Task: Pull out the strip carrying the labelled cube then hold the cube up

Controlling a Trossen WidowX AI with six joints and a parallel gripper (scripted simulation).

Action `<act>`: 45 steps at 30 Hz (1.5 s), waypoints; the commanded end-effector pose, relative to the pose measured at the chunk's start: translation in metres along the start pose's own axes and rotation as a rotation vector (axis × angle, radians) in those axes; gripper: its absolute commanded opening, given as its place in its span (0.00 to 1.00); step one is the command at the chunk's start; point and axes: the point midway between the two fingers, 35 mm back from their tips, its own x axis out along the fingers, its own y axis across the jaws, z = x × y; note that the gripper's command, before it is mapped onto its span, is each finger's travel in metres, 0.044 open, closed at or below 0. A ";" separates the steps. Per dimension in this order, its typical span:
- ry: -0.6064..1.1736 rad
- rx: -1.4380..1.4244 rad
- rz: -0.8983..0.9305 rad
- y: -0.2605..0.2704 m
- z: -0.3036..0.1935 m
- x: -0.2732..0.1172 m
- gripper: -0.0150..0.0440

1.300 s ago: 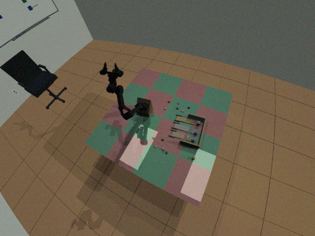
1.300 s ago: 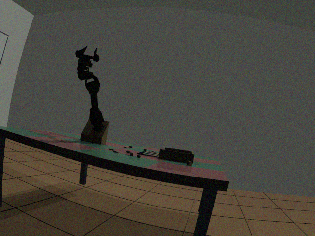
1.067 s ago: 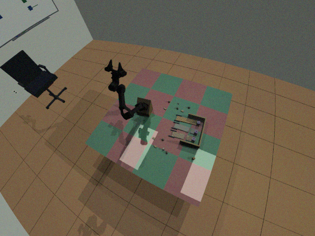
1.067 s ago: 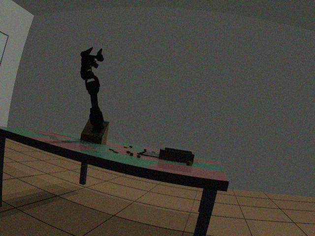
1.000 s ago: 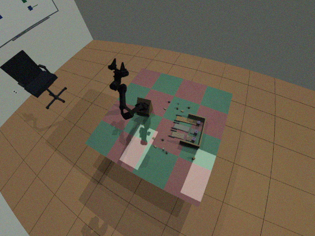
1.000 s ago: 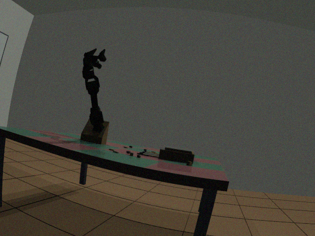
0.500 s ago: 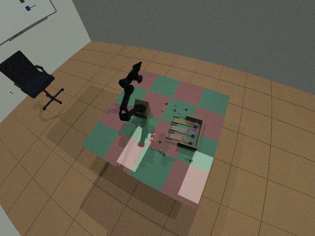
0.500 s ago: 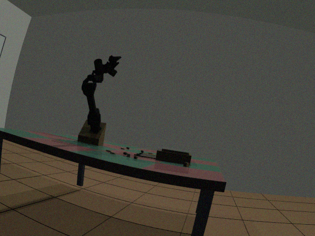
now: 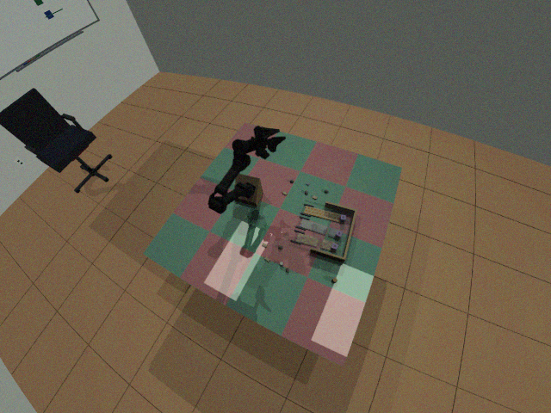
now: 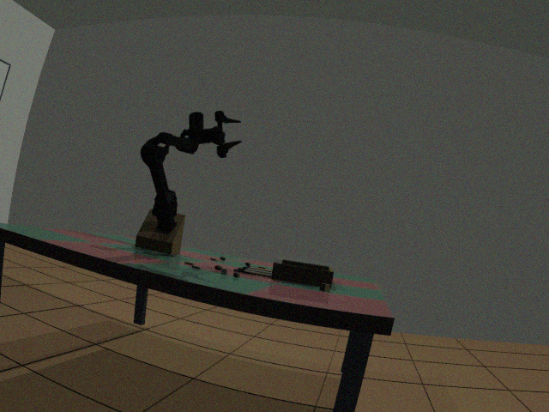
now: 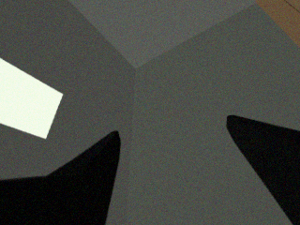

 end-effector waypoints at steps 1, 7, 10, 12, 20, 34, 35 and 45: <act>-0.138 -0.395 -0.173 -0.051 0.053 0.022 0.93; -0.213 -0.741 -0.376 -0.095 0.105 0.031 0.93; -0.228 -0.907 -0.493 -0.117 0.131 0.031 0.93; -0.228 -1.014 -0.576 -0.131 0.149 0.029 0.93; -0.144 -1.405 -0.937 -0.185 0.215 0.006 0.93; 0.022 -1.648 -1.223 -0.221 0.259 -0.024 0.93; 0.022 -1.648 -1.223 -0.221 0.259 -0.024 0.93; 0.028 -1.646 -1.226 -0.222 0.259 -0.022 0.89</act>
